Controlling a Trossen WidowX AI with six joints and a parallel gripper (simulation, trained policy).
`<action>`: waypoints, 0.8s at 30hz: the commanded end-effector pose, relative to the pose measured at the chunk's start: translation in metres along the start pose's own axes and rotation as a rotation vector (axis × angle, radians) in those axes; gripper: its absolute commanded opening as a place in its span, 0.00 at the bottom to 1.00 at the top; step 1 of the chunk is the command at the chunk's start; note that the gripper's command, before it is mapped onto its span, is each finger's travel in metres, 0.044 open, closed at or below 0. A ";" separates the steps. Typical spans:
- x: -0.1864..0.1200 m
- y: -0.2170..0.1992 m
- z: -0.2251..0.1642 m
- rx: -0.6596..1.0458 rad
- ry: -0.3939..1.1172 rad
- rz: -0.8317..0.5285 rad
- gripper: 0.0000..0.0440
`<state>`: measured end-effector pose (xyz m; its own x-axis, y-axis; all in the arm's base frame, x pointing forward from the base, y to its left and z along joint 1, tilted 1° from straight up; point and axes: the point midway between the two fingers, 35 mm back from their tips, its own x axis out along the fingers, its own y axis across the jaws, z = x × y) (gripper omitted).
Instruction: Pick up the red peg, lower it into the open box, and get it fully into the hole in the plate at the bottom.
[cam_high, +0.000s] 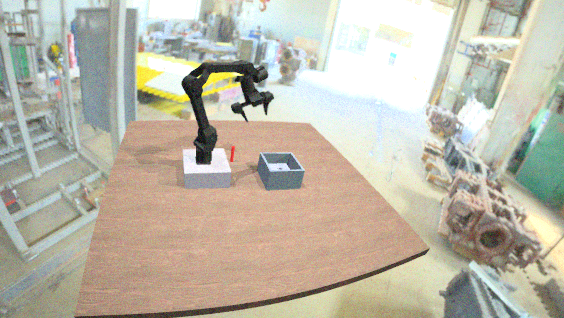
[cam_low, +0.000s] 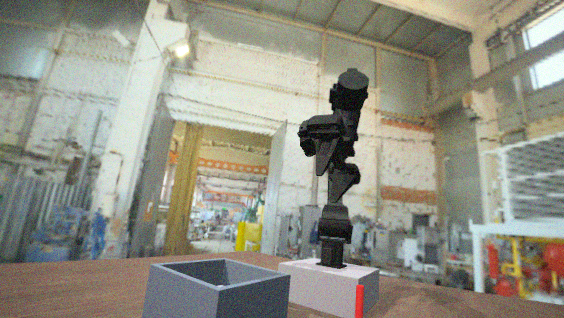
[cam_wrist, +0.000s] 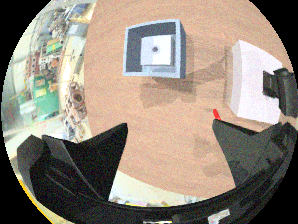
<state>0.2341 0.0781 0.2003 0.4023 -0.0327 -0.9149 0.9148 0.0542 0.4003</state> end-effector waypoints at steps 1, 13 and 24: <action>0.008 -0.001 -0.004 -0.030 0.003 -0.045 1.00; 0.059 -0.037 -0.017 -0.133 -0.016 -0.294 1.00; 0.100 -0.076 -0.027 -0.223 -0.024 -0.441 1.00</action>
<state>0.2082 0.0968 0.0875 0.0062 -0.1197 -0.9928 0.9737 0.2267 -0.0213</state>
